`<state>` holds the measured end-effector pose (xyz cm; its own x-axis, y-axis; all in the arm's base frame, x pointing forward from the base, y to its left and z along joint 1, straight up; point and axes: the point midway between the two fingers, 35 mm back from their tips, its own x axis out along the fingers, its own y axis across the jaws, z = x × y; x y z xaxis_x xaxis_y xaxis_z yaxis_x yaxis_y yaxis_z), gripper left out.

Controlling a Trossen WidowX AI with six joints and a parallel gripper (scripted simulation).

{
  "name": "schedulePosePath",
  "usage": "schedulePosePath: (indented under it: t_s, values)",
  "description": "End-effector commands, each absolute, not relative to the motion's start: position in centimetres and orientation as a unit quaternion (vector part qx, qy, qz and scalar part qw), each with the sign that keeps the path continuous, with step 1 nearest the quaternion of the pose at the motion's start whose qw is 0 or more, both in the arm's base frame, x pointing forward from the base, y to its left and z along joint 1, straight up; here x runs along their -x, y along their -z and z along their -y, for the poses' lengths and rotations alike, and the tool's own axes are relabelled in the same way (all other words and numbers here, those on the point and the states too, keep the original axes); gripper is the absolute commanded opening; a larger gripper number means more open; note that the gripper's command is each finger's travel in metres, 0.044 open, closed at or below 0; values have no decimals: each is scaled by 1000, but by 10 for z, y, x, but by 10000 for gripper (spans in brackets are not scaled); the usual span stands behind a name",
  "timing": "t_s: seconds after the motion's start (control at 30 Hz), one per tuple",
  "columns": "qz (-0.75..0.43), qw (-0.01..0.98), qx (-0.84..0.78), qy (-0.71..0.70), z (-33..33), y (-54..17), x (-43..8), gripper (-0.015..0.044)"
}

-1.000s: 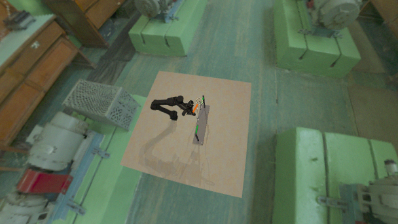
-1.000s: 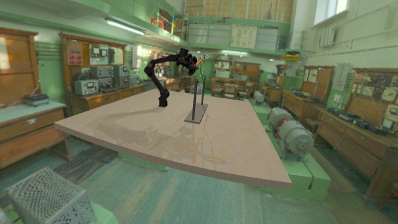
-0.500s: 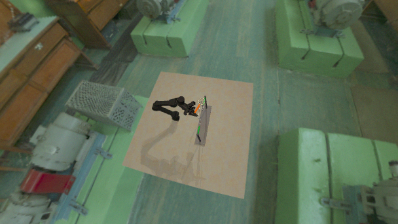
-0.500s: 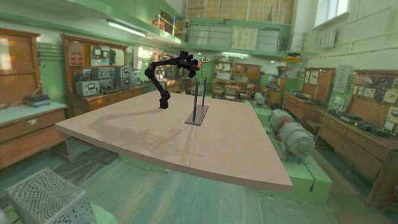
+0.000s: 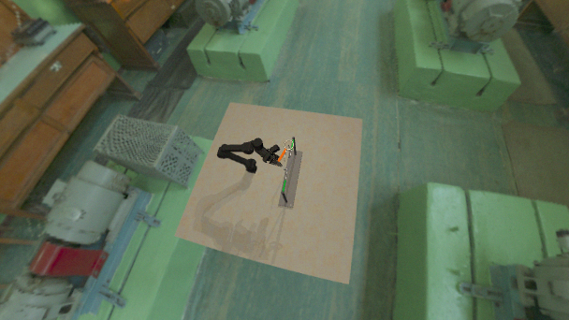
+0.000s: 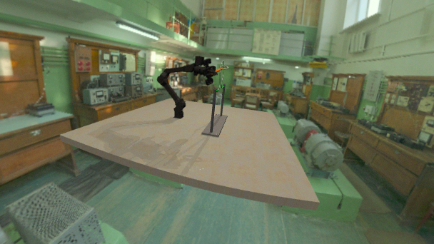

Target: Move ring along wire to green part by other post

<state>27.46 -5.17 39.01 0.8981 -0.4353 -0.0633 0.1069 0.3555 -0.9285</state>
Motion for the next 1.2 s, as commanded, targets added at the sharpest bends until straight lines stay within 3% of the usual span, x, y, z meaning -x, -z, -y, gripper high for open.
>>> schedulePosePath:
  t_s: [0.0, 1.17]
  values:
    - [-147, 792, 566, 175, 54, -391, -272, -150]
    - [-102, 647, 726, 208, 56, -410, -272, -150]
